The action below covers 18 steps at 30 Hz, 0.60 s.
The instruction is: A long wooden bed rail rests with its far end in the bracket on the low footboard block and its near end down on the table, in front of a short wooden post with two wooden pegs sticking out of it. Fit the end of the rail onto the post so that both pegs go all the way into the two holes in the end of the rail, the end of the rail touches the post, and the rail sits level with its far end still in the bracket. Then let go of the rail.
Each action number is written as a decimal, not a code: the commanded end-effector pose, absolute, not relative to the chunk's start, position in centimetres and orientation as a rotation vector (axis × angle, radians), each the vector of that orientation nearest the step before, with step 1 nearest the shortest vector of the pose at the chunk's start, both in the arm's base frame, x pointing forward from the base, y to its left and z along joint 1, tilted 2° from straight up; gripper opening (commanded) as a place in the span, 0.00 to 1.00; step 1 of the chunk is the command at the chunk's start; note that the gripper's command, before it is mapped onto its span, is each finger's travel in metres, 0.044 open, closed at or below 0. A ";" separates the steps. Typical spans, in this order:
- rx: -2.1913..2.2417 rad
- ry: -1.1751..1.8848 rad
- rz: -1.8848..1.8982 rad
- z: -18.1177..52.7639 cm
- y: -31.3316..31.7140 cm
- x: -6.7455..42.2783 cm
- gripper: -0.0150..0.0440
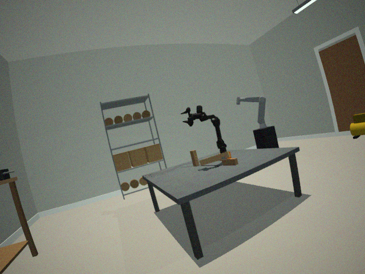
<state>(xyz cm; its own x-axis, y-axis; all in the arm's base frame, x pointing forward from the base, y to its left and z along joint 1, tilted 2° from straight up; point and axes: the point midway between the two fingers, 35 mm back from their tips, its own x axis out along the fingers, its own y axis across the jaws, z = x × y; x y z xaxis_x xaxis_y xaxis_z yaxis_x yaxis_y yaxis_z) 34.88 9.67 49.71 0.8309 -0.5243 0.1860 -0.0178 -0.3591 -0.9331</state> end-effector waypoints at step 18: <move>-2.317 0.502 0.249 29.3 6.9 42.0 1.00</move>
<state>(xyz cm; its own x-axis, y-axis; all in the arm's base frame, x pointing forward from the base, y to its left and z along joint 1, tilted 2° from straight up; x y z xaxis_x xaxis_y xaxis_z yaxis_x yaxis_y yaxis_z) 42.06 7.86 32.97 0.9305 -0.3058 -0.2017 -0.3579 -0.6419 -0.6782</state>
